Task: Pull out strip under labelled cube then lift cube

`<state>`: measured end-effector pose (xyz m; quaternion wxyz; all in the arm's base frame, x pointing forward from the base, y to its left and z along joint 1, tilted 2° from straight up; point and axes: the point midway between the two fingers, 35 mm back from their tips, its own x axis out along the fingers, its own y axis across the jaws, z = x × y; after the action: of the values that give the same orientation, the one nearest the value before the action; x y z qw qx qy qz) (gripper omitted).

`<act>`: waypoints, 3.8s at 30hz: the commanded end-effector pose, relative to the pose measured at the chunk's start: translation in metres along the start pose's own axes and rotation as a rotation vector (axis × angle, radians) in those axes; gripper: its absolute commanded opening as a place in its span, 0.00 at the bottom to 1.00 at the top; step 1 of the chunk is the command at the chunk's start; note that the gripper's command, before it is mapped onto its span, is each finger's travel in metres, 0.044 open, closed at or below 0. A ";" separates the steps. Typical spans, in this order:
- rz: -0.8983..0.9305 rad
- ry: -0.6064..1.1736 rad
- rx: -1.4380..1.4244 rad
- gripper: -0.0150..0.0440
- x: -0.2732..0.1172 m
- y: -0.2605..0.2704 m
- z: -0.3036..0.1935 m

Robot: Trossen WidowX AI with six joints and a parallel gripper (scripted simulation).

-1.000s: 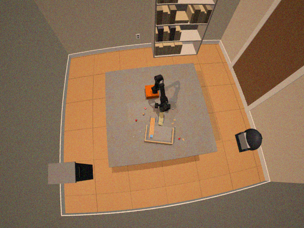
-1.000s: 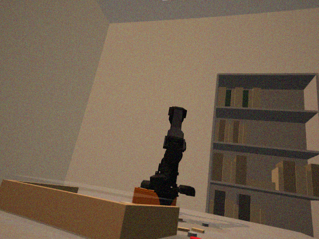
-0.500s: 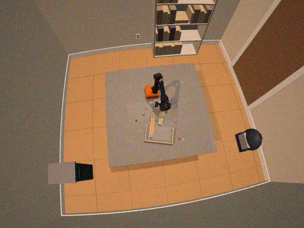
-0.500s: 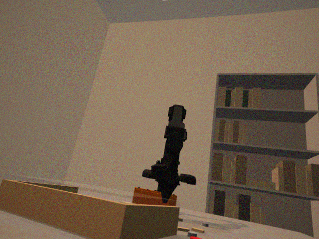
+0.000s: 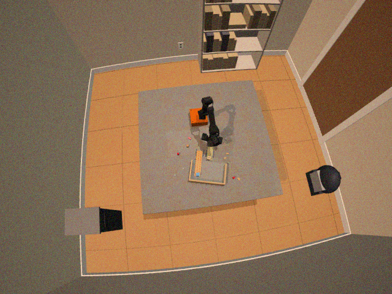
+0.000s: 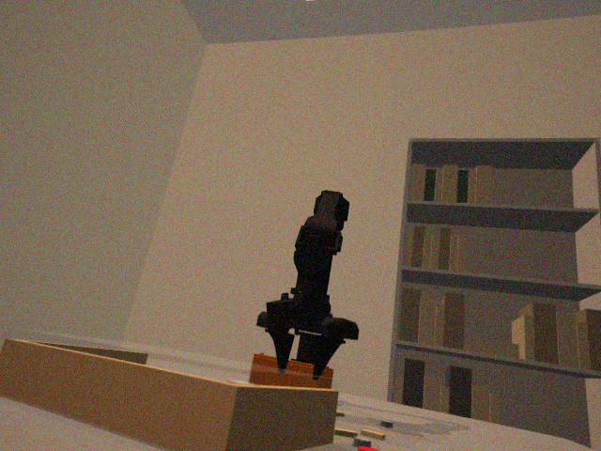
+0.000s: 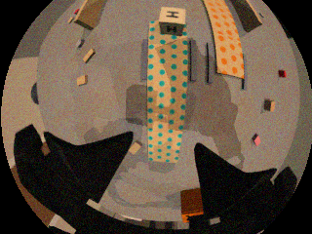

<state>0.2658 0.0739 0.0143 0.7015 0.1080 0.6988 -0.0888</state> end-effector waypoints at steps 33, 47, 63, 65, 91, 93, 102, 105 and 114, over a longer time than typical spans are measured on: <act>-0.002 -0.002 0.001 1.00 -0.016 0.011 0.122; -0.002 -0.004 0.001 0.82 -0.013 0.012 0.152; -0.002 -0.004 0.001 0.68 0.013 0.012 0.153; -0.002 -0.004 0.001 0.68 0.016 0.012 0.153; 0.000 -0.005 0.003 0.44 0.035 0.012 0.152; 0.000 -0.005 0.003 0.42 0.035 0.012 0.152; -0.001 -0.004 0.002 0.25 0.025 0.007 0.140; -0.002 -0.003 0.002 0.25 0.017 0.003 0.130; -0.003 -0.001 0.001 0.25 -0.004 -0.010 0.098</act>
<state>0.3728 0.0395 0.0089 0.7015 0.1090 0.6984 -0.0910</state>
